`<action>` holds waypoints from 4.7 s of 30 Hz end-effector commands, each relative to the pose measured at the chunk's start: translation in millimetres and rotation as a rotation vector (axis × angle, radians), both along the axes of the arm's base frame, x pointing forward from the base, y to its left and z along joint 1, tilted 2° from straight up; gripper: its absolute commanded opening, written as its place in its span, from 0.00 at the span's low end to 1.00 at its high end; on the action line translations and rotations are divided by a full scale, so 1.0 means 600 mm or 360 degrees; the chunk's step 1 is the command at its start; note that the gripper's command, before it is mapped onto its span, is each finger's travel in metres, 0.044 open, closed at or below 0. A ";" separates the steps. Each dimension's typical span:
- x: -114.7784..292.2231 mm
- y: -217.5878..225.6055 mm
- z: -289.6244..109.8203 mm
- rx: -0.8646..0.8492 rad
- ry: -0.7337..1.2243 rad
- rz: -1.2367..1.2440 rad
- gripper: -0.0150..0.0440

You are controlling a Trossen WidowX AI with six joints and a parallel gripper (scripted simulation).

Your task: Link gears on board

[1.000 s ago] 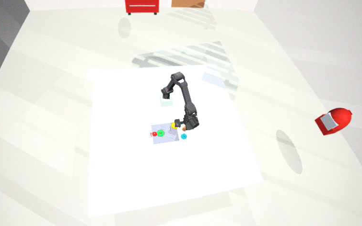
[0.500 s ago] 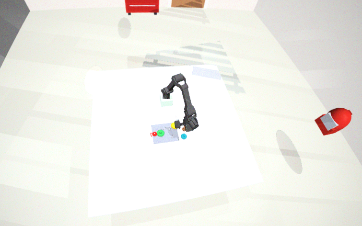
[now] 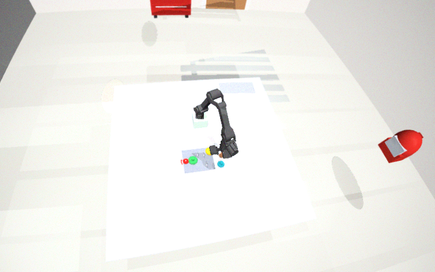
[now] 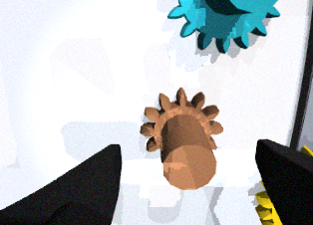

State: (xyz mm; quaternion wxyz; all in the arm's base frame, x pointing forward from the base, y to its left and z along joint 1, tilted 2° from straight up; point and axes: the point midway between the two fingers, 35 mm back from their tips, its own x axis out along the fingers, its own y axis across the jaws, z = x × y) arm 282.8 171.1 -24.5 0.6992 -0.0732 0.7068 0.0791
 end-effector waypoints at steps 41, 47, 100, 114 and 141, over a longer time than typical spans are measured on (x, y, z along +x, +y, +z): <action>0.012 0.011 0.131 0.0010 -0.0006 -0.0003 0.25; 0.010 0.011 0.162 0.0009 -0.0003 -0.0005 0.25; 0.036 -0.126 0.171 -0.0003 -0.0001 -0.0010 0.25; 0.038 -0.183 0.143 -0.0008 -0.0001 -0.0010 0.25; 0.022 -0.283 0.094 -0.0017 0.0003 -0.0010 0.25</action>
